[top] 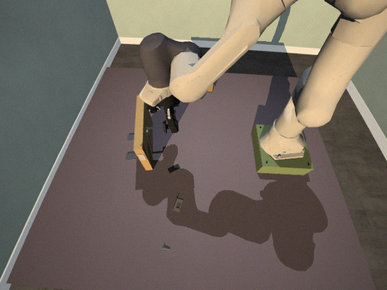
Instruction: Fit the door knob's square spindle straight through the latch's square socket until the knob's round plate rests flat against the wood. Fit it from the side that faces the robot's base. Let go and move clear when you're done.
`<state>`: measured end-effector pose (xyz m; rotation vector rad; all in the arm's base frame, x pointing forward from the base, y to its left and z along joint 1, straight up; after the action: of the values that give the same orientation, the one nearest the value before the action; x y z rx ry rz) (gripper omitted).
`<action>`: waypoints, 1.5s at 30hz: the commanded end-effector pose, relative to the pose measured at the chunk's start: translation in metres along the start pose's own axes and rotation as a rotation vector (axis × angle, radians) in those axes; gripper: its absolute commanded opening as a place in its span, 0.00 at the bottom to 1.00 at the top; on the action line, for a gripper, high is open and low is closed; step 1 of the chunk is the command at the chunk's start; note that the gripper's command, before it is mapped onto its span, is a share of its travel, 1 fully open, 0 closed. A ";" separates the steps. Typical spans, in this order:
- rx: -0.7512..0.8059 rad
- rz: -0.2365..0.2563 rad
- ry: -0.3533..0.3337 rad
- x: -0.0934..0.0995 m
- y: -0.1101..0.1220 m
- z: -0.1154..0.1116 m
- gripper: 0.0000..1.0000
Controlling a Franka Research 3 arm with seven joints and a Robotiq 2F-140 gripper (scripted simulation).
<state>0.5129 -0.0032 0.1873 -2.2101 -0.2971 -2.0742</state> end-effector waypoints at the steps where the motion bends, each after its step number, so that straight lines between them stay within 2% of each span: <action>1: -0.003 -0.003 0.002 0.002 -0.001 0.002 0.42; 45: -0.004 -0.003 0.002 0.002 0.000 0.011 0.42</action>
<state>0.5207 -0.0020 0.1874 -2.2121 -0.2941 -2.0757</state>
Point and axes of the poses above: the point where the finger pads meet when closed, its own x axis back along the fingers, its own y axis across the jaws, z = x × y, the point moved 9 cm from there along x, back along the fingers, and after that the axes turned 1 degree about x, right-handed, at the moved point
